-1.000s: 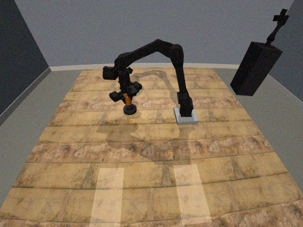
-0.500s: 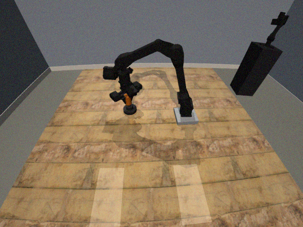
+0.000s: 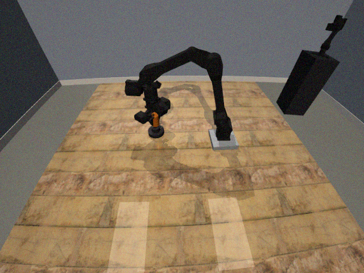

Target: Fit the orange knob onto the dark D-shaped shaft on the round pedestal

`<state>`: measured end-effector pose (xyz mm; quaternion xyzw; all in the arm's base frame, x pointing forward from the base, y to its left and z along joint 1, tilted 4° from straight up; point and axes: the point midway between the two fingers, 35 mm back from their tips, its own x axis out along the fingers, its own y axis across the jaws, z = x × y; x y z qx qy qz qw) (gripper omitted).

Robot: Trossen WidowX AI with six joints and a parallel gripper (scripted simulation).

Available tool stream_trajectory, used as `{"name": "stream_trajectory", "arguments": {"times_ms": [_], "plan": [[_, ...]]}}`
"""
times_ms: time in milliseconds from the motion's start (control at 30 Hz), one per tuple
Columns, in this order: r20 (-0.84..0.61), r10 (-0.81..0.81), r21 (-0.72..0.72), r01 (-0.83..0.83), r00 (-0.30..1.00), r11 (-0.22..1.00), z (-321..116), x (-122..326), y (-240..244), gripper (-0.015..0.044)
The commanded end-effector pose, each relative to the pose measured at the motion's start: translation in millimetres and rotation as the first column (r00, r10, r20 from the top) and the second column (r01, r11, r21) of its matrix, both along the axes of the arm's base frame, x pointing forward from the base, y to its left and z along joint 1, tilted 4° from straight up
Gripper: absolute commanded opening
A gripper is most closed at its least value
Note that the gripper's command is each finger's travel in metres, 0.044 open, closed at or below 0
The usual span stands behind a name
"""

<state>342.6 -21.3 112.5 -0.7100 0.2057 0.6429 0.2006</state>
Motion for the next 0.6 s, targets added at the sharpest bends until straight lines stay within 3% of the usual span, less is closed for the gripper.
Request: {"name": "stream_trajectory", "arguments": {"times_ms": [0, 567], "plan": [[0.005, 0.013, 0.0, -0.013, 1.0, 1.0, 1.4, 0.1, 0.6, 0.0], [0.006, 0.013, 0.0, -0.013, 1.0, 1.0, 4.2, 7.1, -1.0, 0.0]]}}
